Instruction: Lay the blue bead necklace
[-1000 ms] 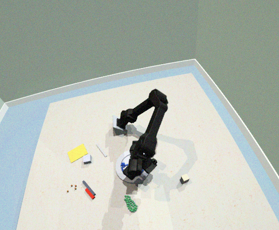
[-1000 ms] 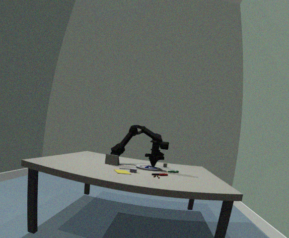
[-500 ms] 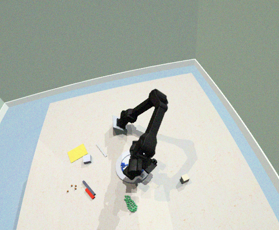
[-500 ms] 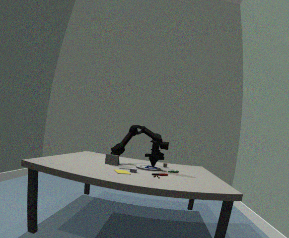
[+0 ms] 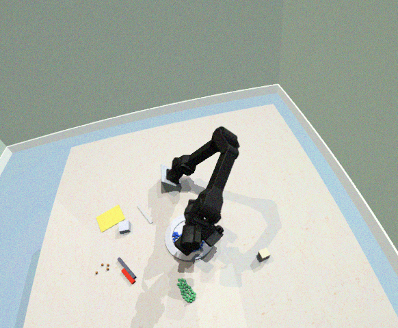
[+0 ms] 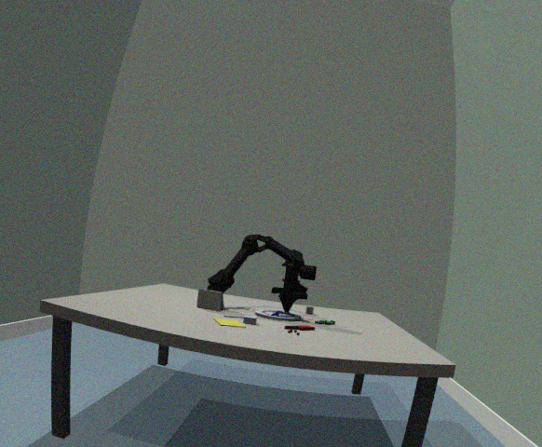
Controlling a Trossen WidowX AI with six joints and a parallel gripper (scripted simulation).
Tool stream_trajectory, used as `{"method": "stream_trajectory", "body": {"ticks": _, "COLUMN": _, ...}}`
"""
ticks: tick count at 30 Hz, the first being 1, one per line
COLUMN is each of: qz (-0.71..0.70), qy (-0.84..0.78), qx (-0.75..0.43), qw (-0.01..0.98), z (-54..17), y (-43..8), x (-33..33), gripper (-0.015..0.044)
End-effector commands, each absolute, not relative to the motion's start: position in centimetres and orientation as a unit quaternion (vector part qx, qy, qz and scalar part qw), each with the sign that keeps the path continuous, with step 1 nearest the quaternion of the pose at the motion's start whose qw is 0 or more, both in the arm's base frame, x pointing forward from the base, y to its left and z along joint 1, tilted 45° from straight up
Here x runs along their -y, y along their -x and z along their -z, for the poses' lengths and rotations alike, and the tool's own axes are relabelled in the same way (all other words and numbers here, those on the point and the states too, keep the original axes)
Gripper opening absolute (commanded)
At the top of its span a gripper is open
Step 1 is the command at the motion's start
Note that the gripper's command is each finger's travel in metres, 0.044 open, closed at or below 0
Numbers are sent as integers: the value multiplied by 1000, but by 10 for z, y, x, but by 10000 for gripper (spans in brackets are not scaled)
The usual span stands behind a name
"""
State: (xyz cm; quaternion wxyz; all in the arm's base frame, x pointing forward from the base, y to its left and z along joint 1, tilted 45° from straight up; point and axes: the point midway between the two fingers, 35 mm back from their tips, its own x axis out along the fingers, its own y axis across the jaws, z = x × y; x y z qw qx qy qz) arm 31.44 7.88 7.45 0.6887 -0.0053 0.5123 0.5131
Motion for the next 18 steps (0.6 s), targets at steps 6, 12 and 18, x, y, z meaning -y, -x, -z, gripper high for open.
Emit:
{"method": "stream_trajectory", "body": {"ticks": 6, "qz": -515, "qy": 6, "qx": -509, "qw": 689, "z": -85, "y": -316, "x": -87, "gripper": 0}}
{"method": "stream_trajectory", "body": {"ticks": 12, "qz": -515, "qy": 6, "qx": -509, "qw": 689, "z": -84, "y": -316, "x": -89, "gripper": 0}}
{"method": "stream_trajectory", "body": {"ticks": 18, "qz": -515, "qy": 6, "qx": -509, "qw": 689, "z": -80, "y": -316, "x": -93, "gripper": 0}}
